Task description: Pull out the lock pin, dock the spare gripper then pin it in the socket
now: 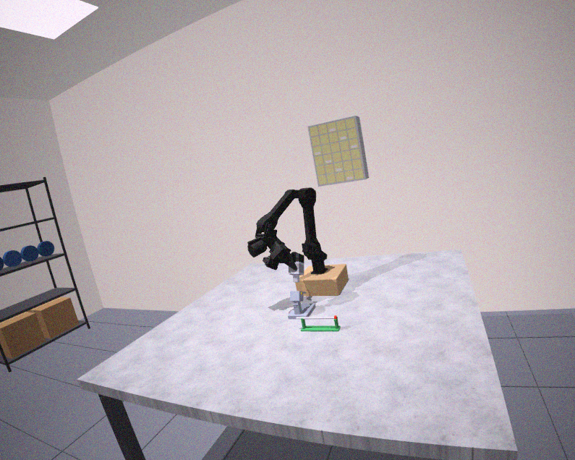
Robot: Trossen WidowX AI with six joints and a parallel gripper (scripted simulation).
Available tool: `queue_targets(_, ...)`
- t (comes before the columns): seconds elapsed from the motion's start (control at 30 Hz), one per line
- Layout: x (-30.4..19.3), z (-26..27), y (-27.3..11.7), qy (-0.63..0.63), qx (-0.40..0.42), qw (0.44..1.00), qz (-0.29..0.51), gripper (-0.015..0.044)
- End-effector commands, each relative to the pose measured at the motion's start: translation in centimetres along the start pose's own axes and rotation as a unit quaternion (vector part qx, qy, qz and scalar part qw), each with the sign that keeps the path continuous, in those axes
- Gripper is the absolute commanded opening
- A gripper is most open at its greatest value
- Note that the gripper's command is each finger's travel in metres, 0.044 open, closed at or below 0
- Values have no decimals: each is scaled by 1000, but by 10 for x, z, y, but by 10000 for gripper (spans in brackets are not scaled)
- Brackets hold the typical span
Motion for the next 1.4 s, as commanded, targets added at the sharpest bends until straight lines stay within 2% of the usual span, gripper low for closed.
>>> queue_targets(0.0,2,2,3,4,6,1000,4,0)
queue_targets(1.37,40,-7,46,3,7,1000,3,0)
Point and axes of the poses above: the point midway between the two fingers, 35 mm back from their tips, its own y axis out along the fingers, its own z axis across the jaws, x = y × z, the point moved 8 cm from there along -y, back along the fingers, and after that the axes turned 13 degrees about -y, right-handed, at the moved point
